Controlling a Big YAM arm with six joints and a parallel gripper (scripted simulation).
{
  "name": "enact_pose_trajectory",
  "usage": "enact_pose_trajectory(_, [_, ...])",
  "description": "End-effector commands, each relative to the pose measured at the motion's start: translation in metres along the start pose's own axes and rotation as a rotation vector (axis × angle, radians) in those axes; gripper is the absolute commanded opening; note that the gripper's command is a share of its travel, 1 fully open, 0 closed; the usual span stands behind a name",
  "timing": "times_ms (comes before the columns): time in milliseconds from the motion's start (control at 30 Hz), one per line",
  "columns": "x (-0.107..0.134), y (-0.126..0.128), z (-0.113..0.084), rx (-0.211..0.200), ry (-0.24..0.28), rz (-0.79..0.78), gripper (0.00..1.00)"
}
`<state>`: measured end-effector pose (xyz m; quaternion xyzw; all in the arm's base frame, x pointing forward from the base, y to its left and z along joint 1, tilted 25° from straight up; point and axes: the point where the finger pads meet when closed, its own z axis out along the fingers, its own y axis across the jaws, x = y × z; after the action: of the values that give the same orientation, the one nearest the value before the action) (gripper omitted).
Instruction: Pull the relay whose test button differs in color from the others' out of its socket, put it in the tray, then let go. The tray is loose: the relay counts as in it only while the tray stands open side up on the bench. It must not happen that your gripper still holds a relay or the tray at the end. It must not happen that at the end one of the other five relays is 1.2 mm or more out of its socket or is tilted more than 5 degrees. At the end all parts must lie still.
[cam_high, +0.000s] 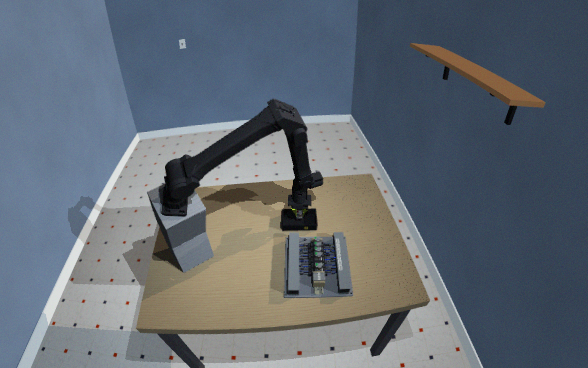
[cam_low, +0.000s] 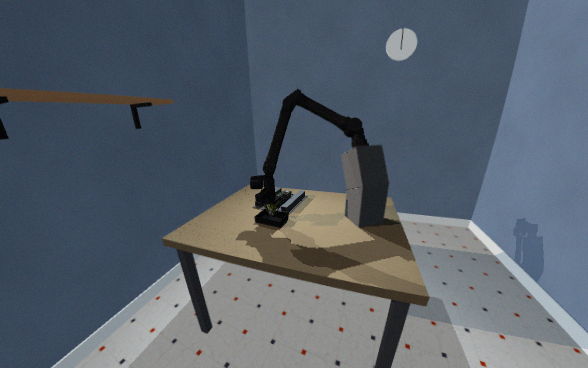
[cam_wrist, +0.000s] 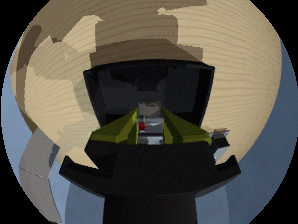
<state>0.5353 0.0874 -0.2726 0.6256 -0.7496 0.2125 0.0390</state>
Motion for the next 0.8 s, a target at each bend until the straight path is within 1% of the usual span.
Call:
enact_pose_trajectory(0, [-0.002,-0.014,0.004,0.019,-0.014,0.004,0.0])
enact_pose_trajectory(133, [-0.006,-0.016,0.004,0.025,-0.018,-0.002,0.0])
enact_pose_trajectory(333, [-0.005,-0.014,0.015,0.021,-0.015,0.0,0.0])
enact_pose_trajectory(533, [-0.001,-0.009,0.022,0.01,-0.009,-0.002,0.0])
enact_pose_trajectory(600, [-0.001,-0.009,0.022,0.01,-0.009,-0.002,0.0])
enact_pose_trajectory(767, [-0.006,-0.022,0.011,0.035,-0.022,0.002,0.0])
